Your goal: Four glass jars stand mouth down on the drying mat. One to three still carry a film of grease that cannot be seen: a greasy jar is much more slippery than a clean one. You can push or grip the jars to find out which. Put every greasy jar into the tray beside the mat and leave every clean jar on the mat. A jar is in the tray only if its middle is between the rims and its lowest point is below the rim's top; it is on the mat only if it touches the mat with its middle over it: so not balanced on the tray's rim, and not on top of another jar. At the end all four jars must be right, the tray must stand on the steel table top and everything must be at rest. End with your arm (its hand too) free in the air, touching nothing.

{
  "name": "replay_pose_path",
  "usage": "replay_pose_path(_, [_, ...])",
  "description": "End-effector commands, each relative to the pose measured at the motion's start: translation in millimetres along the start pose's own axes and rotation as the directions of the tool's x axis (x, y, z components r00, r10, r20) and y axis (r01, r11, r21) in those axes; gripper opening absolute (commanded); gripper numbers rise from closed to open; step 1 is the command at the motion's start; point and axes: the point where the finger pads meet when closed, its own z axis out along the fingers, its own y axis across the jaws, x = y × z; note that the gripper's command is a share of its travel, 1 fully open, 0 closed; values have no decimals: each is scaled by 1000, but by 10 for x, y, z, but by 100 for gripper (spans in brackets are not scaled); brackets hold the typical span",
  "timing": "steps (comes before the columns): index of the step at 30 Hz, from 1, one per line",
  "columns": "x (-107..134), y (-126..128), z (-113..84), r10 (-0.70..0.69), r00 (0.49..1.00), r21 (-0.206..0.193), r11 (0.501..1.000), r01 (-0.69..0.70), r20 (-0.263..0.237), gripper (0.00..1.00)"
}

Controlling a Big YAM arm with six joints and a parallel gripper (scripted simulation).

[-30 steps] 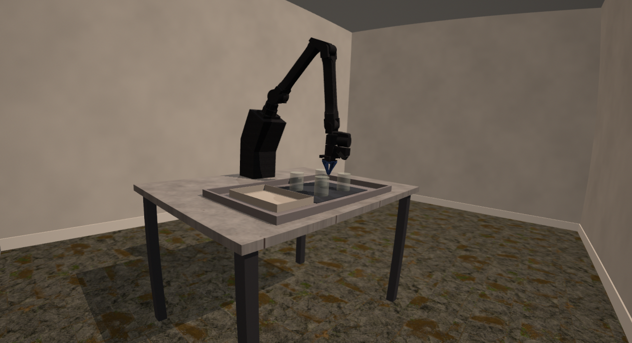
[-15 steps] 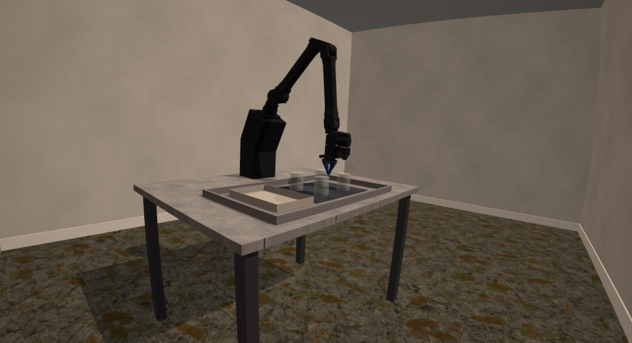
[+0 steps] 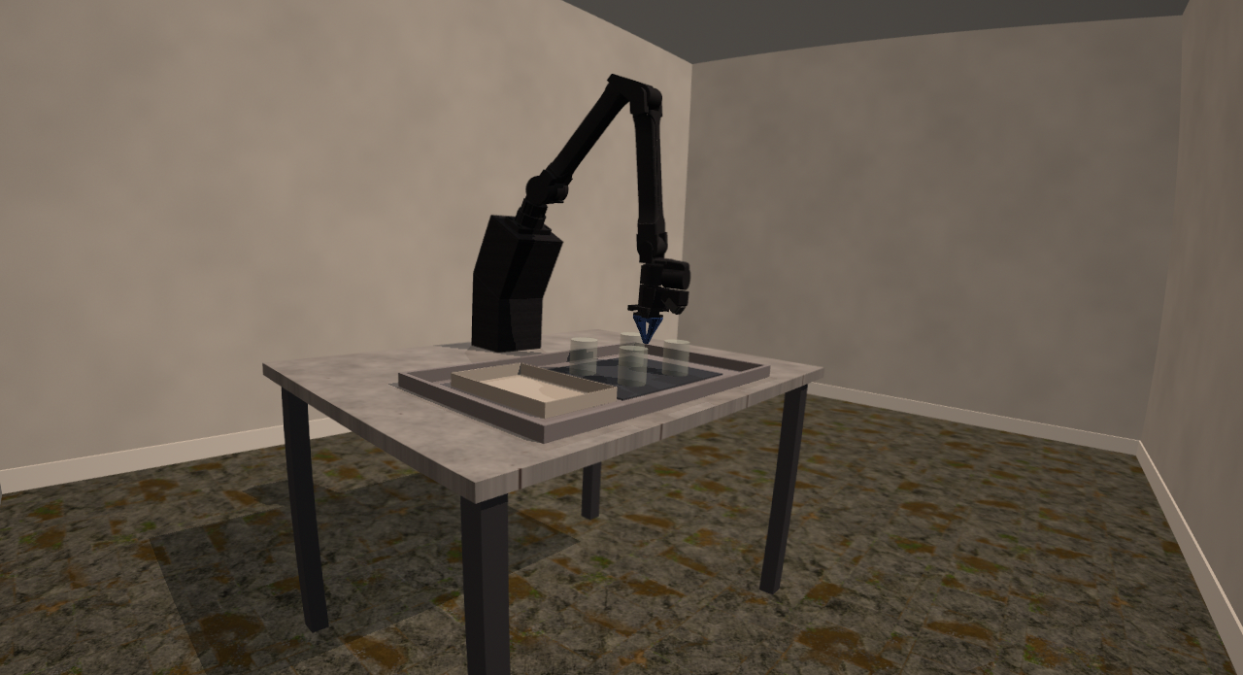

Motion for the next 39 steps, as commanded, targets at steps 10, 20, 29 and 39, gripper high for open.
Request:
replay_pose_path(10, [-58,21,-73,8,1000,-5,1000,-8,27,0])
replay_pose_path(20, [-44,22,-73,8,1000,-5,1000,-8,27,0])
replay_pose_path(29, [-35,22,-73,8,1000,-5,1000,-8,27,0])
replay_pose_path(39, [-22,22,-72,8,1000,-5,1000,-8,27,0])
